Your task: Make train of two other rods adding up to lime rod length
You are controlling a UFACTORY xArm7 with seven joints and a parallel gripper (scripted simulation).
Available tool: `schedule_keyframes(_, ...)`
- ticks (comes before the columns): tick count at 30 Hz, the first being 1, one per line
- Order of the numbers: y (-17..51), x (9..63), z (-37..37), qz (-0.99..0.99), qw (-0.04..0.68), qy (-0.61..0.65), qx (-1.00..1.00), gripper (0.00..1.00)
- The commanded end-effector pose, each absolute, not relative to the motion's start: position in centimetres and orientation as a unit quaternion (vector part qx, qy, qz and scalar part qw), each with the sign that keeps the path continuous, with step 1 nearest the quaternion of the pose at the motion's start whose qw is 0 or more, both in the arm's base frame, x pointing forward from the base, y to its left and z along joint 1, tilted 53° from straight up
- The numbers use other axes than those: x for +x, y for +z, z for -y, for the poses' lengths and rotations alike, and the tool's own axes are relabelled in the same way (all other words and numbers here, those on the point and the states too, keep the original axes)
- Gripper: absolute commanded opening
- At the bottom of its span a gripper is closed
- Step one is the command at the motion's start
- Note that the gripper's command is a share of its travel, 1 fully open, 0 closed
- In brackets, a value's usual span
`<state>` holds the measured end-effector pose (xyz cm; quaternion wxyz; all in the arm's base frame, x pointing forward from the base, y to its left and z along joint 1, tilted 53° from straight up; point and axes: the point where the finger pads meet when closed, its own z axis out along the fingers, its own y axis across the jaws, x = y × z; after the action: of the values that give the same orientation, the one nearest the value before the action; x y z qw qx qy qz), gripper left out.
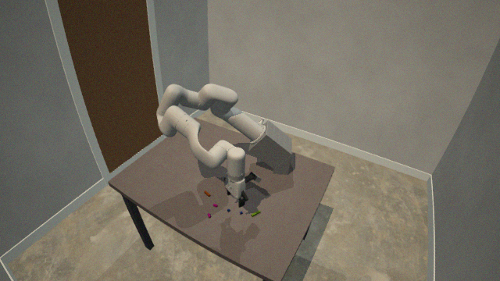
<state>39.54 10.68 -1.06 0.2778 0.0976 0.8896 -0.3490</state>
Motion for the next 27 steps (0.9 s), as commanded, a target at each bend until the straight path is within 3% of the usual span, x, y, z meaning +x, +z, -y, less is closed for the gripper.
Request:
schedule_keyframes(1, 0.3, 39.9, -9.7, -0.896, 0.25, -0.364, 0.03, 1.0)
schedule_keyframes(27, 7.6, 39.9, -1.0, -0.816, 0.062, -0.438, -0.372, 1.0)
